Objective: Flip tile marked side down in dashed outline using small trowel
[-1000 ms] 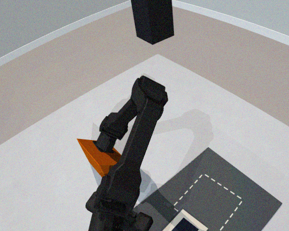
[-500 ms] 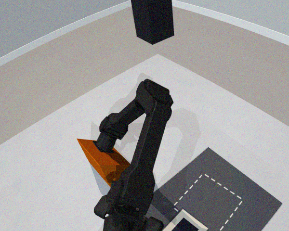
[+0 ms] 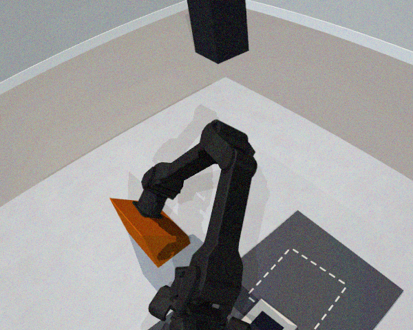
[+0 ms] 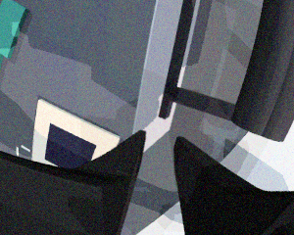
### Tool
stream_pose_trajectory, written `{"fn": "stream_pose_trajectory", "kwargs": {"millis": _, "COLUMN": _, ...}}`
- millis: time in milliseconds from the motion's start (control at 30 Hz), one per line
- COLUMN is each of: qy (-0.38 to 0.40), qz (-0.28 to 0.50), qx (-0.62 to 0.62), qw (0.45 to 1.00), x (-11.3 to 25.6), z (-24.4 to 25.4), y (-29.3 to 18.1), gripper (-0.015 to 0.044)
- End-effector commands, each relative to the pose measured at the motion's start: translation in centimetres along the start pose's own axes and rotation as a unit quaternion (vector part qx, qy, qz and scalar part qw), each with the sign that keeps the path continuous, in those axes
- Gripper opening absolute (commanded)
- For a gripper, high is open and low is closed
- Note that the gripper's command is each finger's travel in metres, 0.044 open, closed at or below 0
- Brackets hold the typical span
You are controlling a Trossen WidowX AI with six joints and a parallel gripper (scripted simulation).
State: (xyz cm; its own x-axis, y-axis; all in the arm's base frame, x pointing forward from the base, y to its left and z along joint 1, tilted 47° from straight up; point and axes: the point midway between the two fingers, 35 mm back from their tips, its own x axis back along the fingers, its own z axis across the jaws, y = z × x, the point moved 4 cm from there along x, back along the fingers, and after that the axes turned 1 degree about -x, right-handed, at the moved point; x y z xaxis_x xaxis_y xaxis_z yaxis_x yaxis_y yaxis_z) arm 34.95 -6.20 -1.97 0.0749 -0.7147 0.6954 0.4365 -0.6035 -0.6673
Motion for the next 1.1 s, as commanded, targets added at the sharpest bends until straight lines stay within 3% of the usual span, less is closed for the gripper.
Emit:
{"fn": "stream_pose_trajectory", "kwargs": {"millis": 0, "qy": 0.0, "qz": 0.002, "qx": -0.001, "qw": 1.0, "x": -0.2, "z": 1.0, "y": 0.0, "gripper": 0.01}}
{"fn": "stream_pose_trajectory", "kwargs": {"millis": 533, "qy": 0.001, "qz": -0.001, "qx": 0.002, "qw": 1.0, "x": 0.1, "z": 1.9, "y": 0.0, "gripper": 0.01}}
{"fn": "stream_pose_trajectory", "kwargs": {"millis": 1067, "qy": -0.002, "qz": 0.003, "qx": -0.001, "qw": 1.0, "x": 1.7, "z": -6.9, "y": 0.1, "gripper": 0.01}}
